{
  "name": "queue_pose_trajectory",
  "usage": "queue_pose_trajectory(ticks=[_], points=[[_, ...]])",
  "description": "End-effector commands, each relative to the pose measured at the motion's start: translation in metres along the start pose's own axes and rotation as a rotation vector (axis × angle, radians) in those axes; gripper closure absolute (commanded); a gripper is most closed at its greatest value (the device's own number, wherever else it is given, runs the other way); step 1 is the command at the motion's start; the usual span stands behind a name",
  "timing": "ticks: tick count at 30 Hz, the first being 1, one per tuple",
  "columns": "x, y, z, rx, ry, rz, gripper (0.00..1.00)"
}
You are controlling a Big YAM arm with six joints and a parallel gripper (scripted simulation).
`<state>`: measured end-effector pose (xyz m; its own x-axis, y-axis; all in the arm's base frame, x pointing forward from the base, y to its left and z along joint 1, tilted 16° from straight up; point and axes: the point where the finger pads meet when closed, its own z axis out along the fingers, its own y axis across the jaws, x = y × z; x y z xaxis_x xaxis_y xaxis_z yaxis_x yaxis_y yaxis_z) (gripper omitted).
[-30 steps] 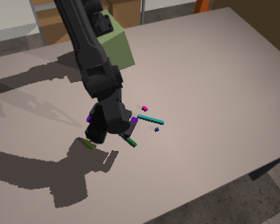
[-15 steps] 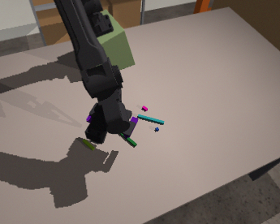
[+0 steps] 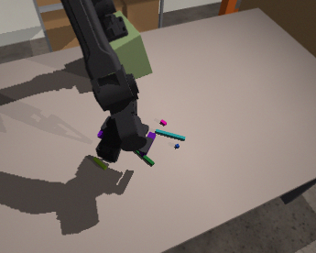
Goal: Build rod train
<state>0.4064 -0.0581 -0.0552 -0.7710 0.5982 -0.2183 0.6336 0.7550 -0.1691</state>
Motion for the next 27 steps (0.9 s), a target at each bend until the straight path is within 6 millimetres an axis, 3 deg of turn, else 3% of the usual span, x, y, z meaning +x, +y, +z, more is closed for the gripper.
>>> queue_pose_trajectory(ticks=[1, 17, 20, 23, 24, 26, 27], points=[[-0.005, 0.004, -0.01, -0.014, -0.018, -0.015, 0.0], [-0.003, 0.005, -0.01, -0.014, -0.017, -0.015, 0.0], [0.015, 0.017, -0.005, -0.019, -0.017, 0.027, 0.0], [0.064, 0.035, 0.001, -0.012, -0.001, 0.108, 0.0], [0.064, 0.035, 0.001, -0.013, 0.001, 0.108, 0.0], [0.103, 0.046, 0.001, -0.012, 0.003, 0.182, 0.0], [0.103, 0.046, 0.001, -0.012, 0.003, 0.182, 0.0]])
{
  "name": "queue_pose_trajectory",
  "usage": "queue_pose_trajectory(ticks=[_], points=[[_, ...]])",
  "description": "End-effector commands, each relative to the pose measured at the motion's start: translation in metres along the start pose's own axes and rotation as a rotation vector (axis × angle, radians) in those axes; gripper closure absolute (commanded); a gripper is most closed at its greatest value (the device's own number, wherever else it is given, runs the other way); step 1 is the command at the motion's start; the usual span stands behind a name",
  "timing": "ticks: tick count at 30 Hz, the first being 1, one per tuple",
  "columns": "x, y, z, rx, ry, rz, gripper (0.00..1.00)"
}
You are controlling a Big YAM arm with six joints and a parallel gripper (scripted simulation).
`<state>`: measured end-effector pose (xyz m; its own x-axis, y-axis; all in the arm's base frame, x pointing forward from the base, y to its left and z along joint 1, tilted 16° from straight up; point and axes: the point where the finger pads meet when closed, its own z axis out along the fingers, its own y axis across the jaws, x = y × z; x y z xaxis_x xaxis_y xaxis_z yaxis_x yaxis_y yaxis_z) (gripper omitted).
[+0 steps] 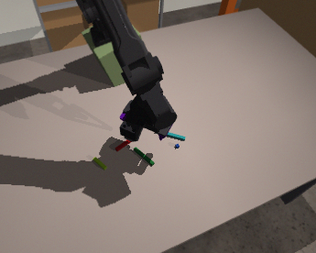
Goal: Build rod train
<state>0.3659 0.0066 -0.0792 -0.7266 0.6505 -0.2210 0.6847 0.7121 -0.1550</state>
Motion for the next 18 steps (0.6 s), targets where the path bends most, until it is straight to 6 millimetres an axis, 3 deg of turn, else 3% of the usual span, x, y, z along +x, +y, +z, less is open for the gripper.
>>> queue_pose_trajectory(ticks=[1, 3, 4, 7, 8, 10, 12, 15, 16, 18], points=[[0.029, 0.017, -0.002, -0.013, -0.006, 0.114, 0.0], [0.01, 0.036, -0.02, -0.065, -0.039, 0.131, 0.0], [0.001, 0.029, -0.018, -0.061, -0.039, 0.158, 0.0], [0.001, 0.029, -0.018, -0.061, -0.039, 0.158, 0.0], [0.045, 0.021, -0.006, -0.024, -0.016, 0.155, 0.0], [0.08, 0.019, -0.001, -0.011, -0.007, 0.213, 0.0], [0.099, 0.018, 0.0, -0.01, -0.009, 0.252, 0.0], [0.1, 0.023, -0.01, -0.04, -0.02, 0.275, 0.0], [0.1, 0.023, -0.01, -0.04, -0.021, 0.275, 0.66], [0.1, 0.023, -0.01, -0.04, -0.021, 0.275, 0.66]])
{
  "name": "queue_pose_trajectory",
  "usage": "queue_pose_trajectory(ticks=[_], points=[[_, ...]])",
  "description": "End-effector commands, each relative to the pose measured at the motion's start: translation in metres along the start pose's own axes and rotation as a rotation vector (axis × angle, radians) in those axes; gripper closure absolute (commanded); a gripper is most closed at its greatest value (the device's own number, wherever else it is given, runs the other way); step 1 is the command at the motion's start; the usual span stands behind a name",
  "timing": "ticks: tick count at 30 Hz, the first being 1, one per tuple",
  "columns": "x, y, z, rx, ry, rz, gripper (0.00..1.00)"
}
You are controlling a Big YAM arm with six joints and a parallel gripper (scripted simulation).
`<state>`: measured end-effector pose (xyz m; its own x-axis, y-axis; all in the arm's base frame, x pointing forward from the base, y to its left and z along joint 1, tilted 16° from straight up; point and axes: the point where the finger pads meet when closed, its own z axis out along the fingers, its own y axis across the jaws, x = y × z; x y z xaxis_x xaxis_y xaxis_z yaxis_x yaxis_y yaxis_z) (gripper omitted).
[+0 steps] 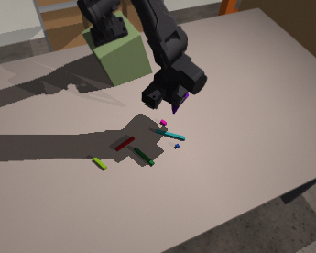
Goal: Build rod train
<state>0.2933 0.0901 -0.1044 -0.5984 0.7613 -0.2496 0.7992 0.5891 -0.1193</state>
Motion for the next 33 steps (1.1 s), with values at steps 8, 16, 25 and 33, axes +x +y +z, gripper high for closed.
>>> queue_pose_trajectory(ticks=[8, 16, 25, 33], points=[[-0.0155, 0.0278, -0.0126, -0.069, -0.014, 0.11, 0.66], [-0.0161, 0.0276, -0.0124, -0.069, -0.014, 0.112, 0.66], [-0.0161, 0.0276, -0.0124, -0.069, -0.014, 0.112, 0.66], [-0.0161, 0.0276, -0.0124, -0.069, -0.014, 0.112, 0.66]])
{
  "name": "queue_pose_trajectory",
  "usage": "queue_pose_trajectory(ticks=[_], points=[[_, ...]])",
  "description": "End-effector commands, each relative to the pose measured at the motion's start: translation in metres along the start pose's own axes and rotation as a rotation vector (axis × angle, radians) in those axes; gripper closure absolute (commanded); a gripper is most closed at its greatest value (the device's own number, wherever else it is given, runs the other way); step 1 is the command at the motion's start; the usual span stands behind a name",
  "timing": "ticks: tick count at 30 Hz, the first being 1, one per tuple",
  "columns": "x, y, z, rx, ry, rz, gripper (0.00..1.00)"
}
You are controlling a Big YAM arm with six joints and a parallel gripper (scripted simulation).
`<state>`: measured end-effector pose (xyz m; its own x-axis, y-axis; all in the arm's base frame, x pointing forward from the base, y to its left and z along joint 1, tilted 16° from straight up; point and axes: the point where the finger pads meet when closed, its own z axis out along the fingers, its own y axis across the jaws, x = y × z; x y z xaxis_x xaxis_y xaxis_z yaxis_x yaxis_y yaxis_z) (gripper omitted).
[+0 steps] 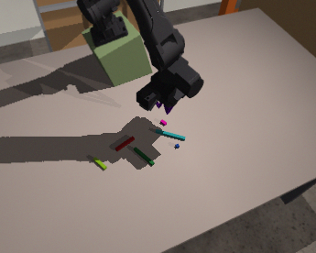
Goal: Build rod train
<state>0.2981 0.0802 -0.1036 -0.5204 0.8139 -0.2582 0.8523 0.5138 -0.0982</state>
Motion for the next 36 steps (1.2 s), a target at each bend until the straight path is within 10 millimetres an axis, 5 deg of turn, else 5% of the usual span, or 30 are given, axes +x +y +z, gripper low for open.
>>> queue_pose_trajectory(ticks=[1, 33, 36], points=[[-0.003, 0.03, -0.015, -0.072, -0.012, 0.017, 0.66], [-0.006, 0.017, 0.027, -0.031, -0.008, 0.01, 0.66], [-0.01, 0.024, 0.018, -0.063, -0.013, 0.019, 0.66]])
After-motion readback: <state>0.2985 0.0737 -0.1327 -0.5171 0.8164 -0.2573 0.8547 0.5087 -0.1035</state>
